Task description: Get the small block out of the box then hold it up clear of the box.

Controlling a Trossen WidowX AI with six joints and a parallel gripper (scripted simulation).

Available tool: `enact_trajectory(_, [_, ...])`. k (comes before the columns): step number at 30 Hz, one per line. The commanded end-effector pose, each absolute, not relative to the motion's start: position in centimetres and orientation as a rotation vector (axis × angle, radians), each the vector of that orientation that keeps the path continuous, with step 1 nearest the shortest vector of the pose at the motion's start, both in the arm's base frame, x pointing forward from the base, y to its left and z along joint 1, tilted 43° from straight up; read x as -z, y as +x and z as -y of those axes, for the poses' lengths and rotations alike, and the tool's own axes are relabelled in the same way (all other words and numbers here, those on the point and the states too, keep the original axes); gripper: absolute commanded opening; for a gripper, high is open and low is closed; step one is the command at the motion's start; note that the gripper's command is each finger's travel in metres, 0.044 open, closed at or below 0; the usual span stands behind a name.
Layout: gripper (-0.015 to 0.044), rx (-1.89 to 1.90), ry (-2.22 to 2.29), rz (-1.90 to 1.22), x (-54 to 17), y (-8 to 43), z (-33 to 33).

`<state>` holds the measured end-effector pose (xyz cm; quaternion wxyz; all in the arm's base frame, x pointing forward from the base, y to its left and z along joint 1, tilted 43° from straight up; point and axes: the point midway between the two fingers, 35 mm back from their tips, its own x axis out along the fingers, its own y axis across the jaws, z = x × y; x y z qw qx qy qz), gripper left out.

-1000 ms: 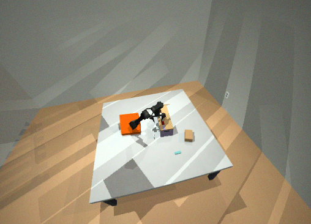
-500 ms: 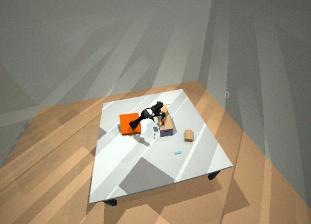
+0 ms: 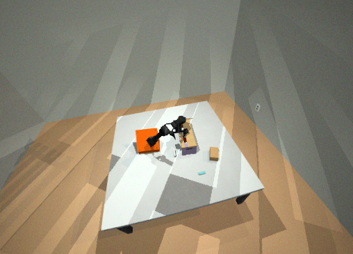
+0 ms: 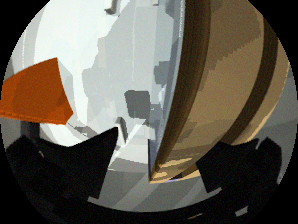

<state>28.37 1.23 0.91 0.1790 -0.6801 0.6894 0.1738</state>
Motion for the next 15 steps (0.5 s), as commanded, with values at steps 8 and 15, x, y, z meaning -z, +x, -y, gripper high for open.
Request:
enact_trajectory(8, [0.04,-0.488,-1.927,-1.948,-1.8,28.3,-0.2])
enact_trajectory(15, [0.04,-0.487,-1.928,-1.948,-2.3,28.3,0.3])
